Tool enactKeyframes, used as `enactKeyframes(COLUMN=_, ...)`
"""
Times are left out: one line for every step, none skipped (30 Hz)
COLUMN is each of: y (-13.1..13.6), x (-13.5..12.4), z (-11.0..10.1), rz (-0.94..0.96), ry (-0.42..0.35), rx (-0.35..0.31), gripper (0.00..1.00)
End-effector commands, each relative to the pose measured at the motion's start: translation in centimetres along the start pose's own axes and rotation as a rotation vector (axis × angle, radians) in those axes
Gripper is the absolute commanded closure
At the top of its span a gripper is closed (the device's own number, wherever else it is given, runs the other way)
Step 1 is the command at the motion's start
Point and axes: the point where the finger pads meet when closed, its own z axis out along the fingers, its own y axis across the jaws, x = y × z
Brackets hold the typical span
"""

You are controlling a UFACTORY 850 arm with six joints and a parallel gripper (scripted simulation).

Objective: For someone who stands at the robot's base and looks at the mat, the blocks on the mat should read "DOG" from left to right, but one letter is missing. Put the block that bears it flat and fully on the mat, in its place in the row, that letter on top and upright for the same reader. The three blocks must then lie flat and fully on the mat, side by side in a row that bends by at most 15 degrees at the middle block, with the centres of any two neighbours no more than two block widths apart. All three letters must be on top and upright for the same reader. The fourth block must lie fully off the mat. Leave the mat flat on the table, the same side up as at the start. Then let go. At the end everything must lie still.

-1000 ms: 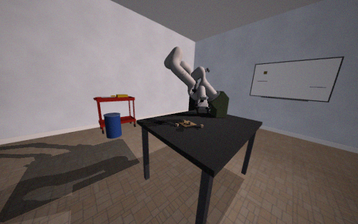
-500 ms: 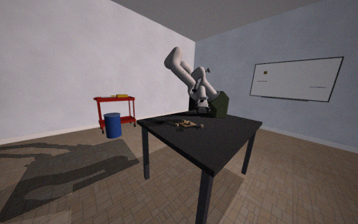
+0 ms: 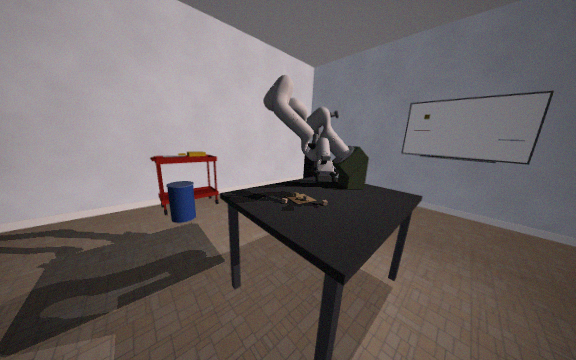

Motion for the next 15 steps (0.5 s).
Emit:
enactKeyframes(y=5.6, x=-1.4, z=-1.6, rz=0.010, ry=0.003, rx=0.001, gripper=0.00)
enactKeyframes(y=5.6, x=-1.4, z=-1.6, rz=0.010, ry=0.003, rx=0.001, gripper=0.00)
enactKeyframes(y=5.6, x=-1.4, z=-1.6, rz=0.010, ry=0.003, rx=0.001, gripper=0.00)
enactKeyframes(y=7.5, x=-2.1, z=-2.5, rz=0.007, ry=0.003, rx=0.000, gripper=0.00)
enactKeyframes(y=8.9, x=-2.6, z=-3.2, rz=0.002, ry=0.003, rx=-0.001, gripper=0.00)
enactKeyframes(y=9.3, x=-2.8, z=-3.4, rz=0.000, ry=0.002, rx=-0.001, gripper=0.00)
enactKeyframes(y=9.3, x=-2.8, z=-3.4, rz=0.000, ry=0.002, rx=-0.001, gripper=0.00)
enactKeyframes(y=9.9, x=-3.0, z=-3.8, rz=-0.003, ry=0.002, rx=-0.002, gripper=0.00)
enactKeyframes(y=10.0, x=-3.1, z=-3.8, rz=-0.004, ry=0.002, rx=-0.002, gripper=0.00)
enactKeyframes(y=10.0, x=-3.1, z=-3.8, rz=-0.004, ry=0.002, rx=-0.002, gripper=0.00)
enactKeyframes(y=10.0, x=-3.1, z=-3.8, rz=-0.004, ry=0.002, rx=-0.002, gripper=0.00)
enactKeyframes(y=10.0, x=-3.1, z=-3.8, rz=-0.004, ry=0.002, rx=-0.002, gripper=0.00)
enactKeyframes(y=10.0, x=-3.1, z=-3.8, rz=-0.004, ry=0.002, rx=-0.002, gripper=0.00)
enactKeyframes(y=10.0, x=-3.1, z=-3.8, rz=-0.004, ry=0.002, rx=-0.002, gripper=0.00)
enactKeyframes(y=10.0, x=-3.1, z=-3.8, rz=-0.004, ry=0.002, rx=-0.002, gripper=0.00)
